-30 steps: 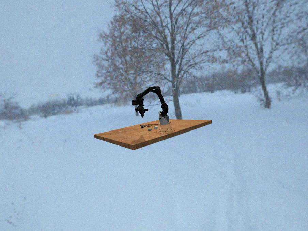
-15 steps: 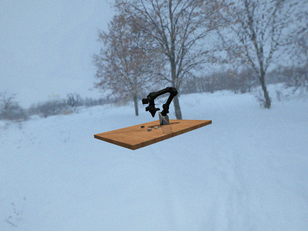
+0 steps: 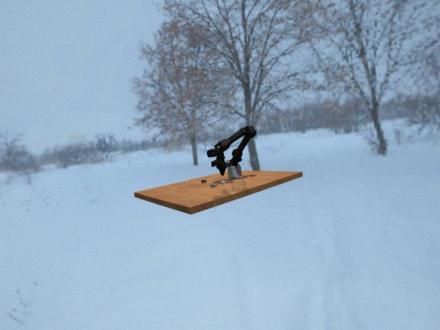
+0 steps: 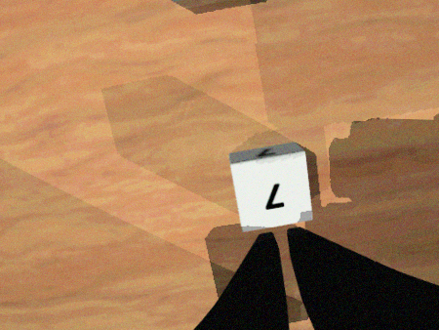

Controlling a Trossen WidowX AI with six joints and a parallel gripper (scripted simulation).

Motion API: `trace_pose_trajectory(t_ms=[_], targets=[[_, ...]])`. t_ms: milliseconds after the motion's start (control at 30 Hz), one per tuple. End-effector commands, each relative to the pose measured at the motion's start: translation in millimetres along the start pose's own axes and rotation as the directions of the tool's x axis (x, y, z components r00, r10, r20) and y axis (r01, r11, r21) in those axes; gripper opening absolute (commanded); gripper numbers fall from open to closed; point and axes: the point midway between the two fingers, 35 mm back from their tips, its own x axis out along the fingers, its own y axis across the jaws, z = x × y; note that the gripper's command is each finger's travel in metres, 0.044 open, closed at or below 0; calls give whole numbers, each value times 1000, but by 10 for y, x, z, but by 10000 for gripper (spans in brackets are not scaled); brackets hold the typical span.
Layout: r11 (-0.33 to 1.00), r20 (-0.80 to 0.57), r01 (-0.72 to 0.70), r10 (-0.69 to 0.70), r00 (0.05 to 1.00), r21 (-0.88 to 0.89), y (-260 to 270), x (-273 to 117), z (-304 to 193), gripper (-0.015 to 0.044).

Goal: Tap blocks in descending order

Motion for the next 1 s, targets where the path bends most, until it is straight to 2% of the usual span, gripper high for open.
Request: trace_pose_trajectory(t_ms=[0, 967], targets=[[1000, -5, -17, 17, 1000, 8, 28, 197, -48, 20], [1000, -5, -18, 18, 1000, 8, 35, 498, -52, 20]])
